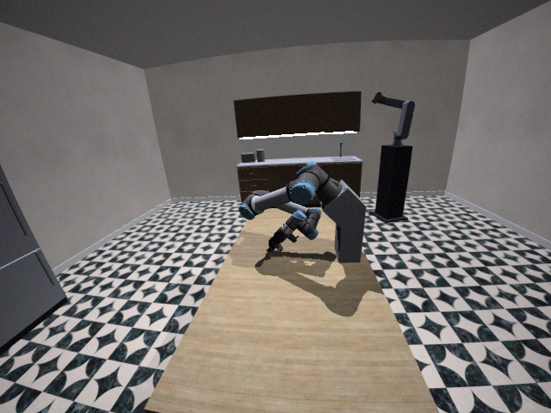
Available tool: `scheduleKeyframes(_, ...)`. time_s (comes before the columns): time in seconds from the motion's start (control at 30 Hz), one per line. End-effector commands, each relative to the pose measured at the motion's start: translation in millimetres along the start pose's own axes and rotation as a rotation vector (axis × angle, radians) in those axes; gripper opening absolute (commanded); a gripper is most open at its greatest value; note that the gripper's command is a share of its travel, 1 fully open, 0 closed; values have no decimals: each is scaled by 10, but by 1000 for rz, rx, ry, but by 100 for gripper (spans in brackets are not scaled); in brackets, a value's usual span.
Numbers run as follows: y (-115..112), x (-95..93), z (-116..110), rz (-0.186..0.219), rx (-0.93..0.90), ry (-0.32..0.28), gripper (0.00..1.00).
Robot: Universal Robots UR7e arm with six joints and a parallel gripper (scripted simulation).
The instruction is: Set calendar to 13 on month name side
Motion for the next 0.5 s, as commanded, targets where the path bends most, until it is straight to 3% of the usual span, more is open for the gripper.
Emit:
scheduleKeyframes(0.0, -8, -57, 53, 0, 0, -1, 90)
scheduleKeyframes(0.47, -19, -140, 135, 0, 0, -1, 90)
Point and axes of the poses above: the point where the finger pads meet when closed, its own x axis back along the fingers, its own y axis across the jaws, z = x × y, the point moved 3 cm from there along x, back along the fingers, and after that the axes turned 8 degrees about -x, right-handed, at the moved point
